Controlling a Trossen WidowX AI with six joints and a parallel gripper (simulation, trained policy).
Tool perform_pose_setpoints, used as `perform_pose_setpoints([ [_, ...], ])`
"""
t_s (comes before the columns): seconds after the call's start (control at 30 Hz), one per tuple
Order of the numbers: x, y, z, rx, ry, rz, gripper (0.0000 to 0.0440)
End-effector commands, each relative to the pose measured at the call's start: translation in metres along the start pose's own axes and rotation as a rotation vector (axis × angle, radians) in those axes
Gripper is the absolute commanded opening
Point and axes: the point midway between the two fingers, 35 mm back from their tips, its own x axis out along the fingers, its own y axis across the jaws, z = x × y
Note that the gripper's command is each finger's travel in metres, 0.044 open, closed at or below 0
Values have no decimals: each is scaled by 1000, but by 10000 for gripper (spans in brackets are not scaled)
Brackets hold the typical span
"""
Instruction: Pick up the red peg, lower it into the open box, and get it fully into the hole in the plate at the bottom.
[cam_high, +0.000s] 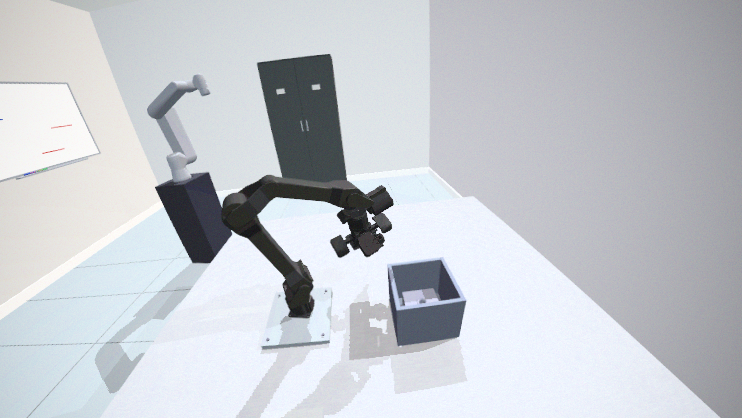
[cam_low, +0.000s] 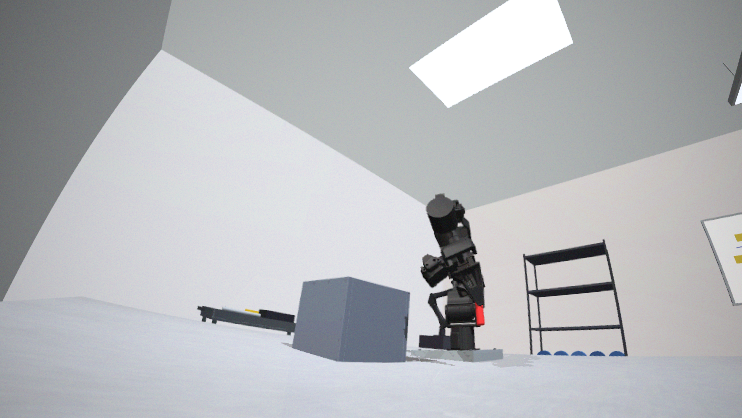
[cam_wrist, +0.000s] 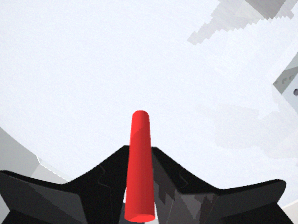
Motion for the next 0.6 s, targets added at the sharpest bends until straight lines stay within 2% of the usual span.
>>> perform_pose_setpoints([
  [0.0, -21, 12, -1, -34, -13, 59, 0],
  [0.57, -112, 34, 37, -32, -217, 226, 0],
])
